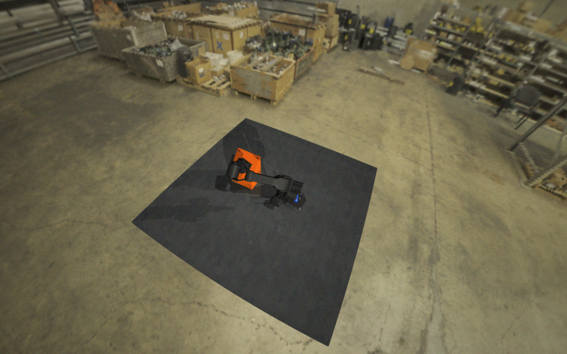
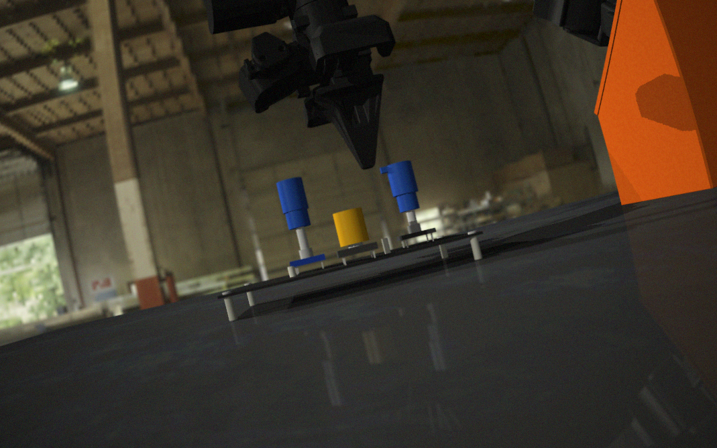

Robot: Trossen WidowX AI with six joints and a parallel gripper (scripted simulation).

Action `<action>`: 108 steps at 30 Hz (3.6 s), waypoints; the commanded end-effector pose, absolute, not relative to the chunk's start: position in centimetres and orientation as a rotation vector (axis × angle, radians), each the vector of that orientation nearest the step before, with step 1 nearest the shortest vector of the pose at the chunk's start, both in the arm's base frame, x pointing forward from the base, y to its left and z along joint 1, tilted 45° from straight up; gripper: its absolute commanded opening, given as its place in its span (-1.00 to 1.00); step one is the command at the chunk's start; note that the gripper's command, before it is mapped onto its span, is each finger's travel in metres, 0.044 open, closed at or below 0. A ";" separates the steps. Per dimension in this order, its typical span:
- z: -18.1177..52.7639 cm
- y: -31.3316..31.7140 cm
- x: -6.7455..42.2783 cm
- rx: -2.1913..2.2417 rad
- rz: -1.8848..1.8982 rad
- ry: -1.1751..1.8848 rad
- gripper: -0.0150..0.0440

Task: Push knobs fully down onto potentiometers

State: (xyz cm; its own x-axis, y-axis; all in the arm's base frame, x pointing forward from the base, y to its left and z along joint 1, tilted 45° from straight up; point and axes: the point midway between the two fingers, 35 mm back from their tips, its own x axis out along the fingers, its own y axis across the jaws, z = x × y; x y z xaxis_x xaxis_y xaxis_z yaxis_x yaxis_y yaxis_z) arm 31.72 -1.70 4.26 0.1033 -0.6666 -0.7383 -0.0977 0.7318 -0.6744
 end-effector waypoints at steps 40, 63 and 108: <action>-2.7 4.6 30.5 -1.223 -0.026 1.535 -0.49; -3.2 4.0 30.6 -1.224 -0.026 1.535 -0.49; -3.7 3.5 30.7 -1.224 -0.027 1.535 -0.49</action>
